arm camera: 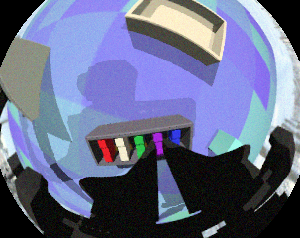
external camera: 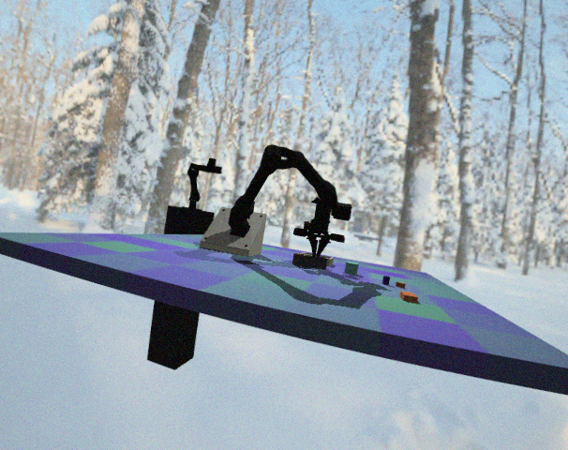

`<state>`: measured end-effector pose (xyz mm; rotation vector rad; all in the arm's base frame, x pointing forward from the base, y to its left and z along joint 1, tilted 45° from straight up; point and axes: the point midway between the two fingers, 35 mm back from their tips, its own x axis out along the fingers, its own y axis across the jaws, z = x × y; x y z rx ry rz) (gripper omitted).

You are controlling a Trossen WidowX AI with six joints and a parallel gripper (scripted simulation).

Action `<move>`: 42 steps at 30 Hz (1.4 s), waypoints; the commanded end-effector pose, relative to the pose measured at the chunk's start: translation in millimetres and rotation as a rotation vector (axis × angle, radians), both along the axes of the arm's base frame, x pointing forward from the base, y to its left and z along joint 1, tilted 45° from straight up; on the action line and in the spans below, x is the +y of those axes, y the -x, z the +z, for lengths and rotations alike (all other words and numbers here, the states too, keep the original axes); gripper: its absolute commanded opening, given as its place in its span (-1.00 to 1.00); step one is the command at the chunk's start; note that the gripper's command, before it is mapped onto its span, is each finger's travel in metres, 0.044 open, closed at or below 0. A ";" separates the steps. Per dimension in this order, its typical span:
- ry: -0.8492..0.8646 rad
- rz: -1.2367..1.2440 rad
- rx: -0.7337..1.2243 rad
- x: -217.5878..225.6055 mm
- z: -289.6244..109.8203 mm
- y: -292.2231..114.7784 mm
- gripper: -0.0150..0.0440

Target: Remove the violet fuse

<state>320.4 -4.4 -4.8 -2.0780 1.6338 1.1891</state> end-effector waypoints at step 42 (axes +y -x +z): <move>0.000 0.001 0.000 13.3 13.4 0.0 -0.49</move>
